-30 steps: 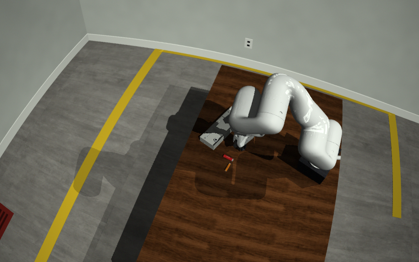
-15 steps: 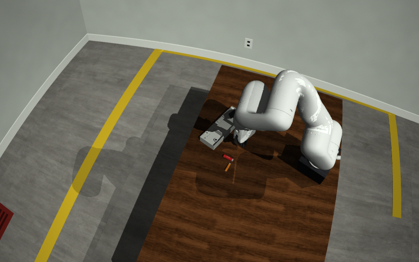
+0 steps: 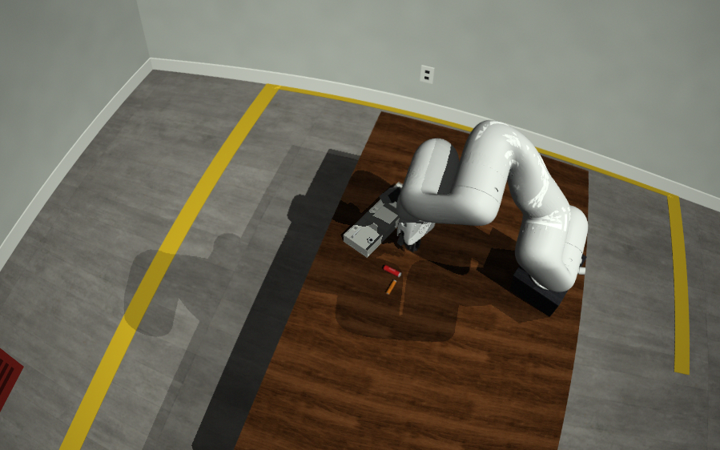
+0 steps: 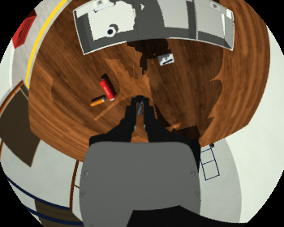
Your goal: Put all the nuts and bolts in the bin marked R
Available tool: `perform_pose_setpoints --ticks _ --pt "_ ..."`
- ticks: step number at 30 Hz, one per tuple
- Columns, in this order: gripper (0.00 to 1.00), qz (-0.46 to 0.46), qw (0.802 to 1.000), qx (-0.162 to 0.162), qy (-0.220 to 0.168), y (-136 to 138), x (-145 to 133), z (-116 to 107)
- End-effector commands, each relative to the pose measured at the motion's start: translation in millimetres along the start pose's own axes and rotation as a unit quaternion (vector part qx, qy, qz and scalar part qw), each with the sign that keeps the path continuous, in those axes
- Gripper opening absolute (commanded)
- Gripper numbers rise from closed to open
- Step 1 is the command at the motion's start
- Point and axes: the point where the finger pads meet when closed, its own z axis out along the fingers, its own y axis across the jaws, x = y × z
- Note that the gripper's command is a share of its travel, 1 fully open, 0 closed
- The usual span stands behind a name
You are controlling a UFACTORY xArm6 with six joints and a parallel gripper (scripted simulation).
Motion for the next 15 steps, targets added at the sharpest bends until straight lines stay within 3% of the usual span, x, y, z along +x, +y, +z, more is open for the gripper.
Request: perform_pose_setpoints --ticks 1,7,13,15 --pt "0.0 0.0 1.0 0.0 0.0 -7.4 17.8 -0.2" --pt "0.0 0.0 1.0 0.0 0.0 -20.2 47.4 -0.3" --pt "0.0 -0.125 0.992 0.0 0.001 -34.6 80.6 -0.4" --pt "0.0 -0.125 0.992 0.0 0.001 -34.6 80.6 -0.4"
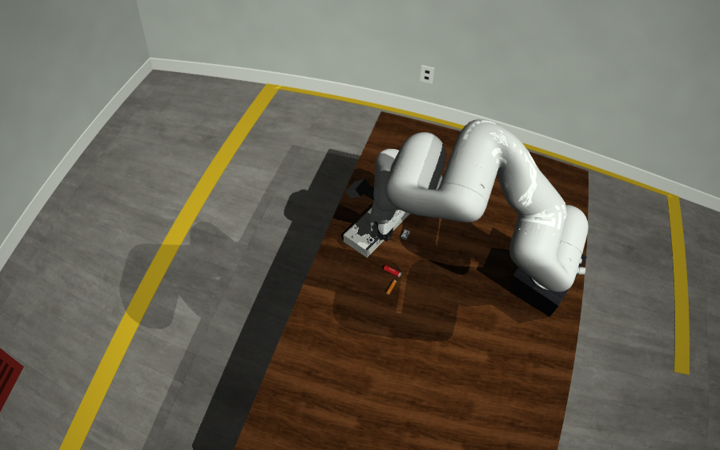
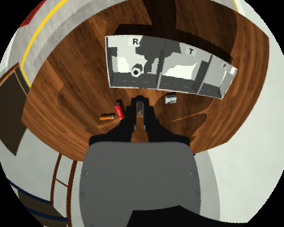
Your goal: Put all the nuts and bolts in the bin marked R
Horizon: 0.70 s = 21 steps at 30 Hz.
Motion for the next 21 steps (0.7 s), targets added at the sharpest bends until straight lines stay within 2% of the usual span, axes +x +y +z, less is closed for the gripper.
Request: perform_pose_setpoints --ticks 1,8,15,17,18,21 --pt "0.0 -0.072 0.997 0.002 -0.003 -2.9 14.4 0.6" --pt "0.0 -0.188 0.982 0.001 -0.001 -10.5 51.8 0.7" --pt "0.0 -0.312 0.95 -0.001 -0.002 -10.5 51.8 0.7" --pt "0.0 -0.312 0.95 -0.001 -0.002 -10.5 51.8 0.7" --pt "0.0 -0.361 0.933 -0.001 -0.004 -10.5 51.9 0.7" --pt "0.0 -0.389 0.921 -0.002 -0.005 -10.5 51.8 0.7"
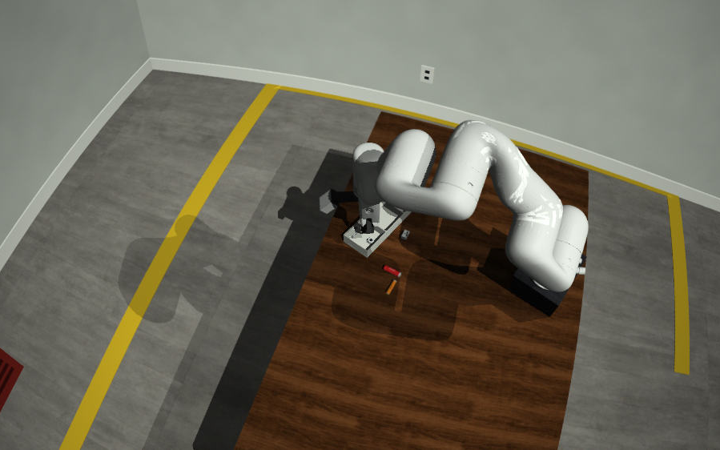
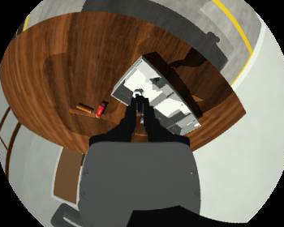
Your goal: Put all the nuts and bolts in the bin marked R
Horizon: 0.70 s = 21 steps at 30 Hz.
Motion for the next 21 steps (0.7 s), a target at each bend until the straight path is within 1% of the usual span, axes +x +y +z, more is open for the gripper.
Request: perform_pose_setpoints --ticks 1,6,11,13,14,17,21 --pt "0.0 -0.079 0.997 0.0 0.005 0.9 1.7 -1.4" --pt "0.0 -0.168 0.986 -0.001 0.002 0.9 1.6 -1.4" --pt "0.0 -0.254 0.967 -0.002 0.0 0.8 1.7 -1.4" --pt "0.0 -0.254 0.967 -0.002 0.0 0.8 1.7 -1.4" --pt "0.0 -0.303 0.953 -0.001 0.0 0.8 1.8 -1.4" --pt "0.0 -0.331 0.944 -0.001 0.001 0.8 1.9 -1.4" --pt "0.0 -0.394 0.919 -0.001 0.008 0.8 2.1 -1.5"
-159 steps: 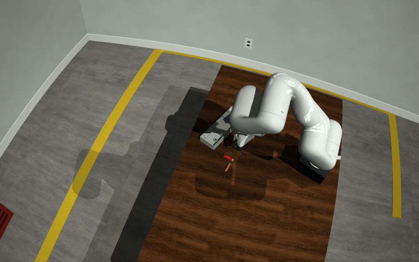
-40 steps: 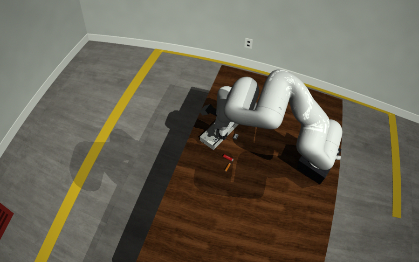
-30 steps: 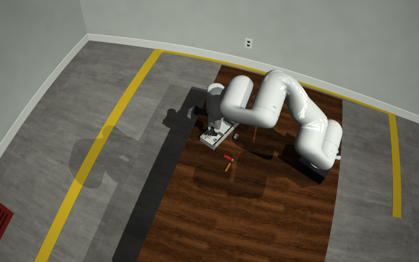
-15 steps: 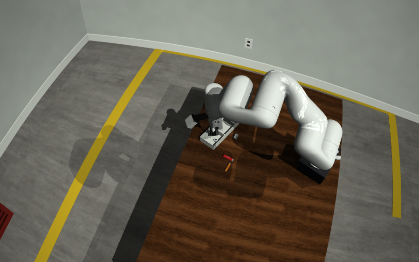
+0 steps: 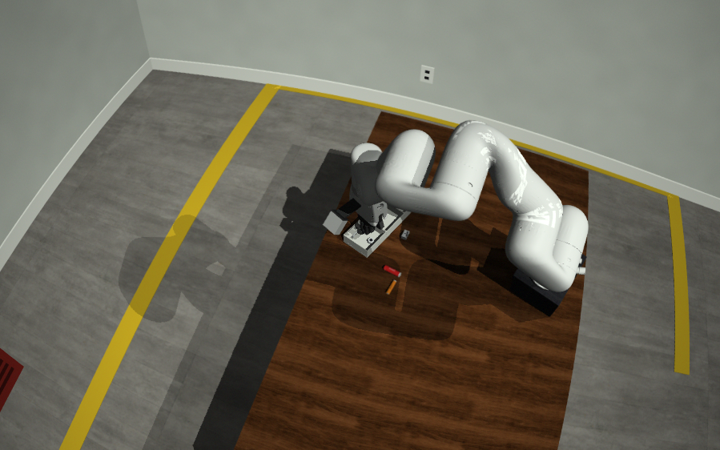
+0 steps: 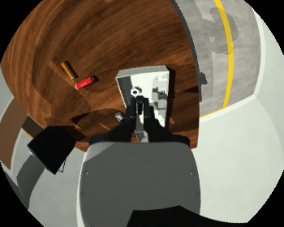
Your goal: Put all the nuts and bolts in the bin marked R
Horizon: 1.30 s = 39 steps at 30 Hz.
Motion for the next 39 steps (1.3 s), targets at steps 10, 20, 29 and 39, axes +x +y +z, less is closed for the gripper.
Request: perform_pose_setpoints --ticks 10,20,29,39 --pt "0.0 -0.078 0.997 -0.008 0.018 1.5 0.5 -1.4" --pt "0.0 -0.078 0.997 -0.008 0.018 1.5 0.4 2.6" --pt "0.0 -0.078 0.997 -0.008 0.018 1.6 0.9 16.6" --pt "0.0 -0.078 0.997 -0.008 0.018 1.9 1.2 22.7"
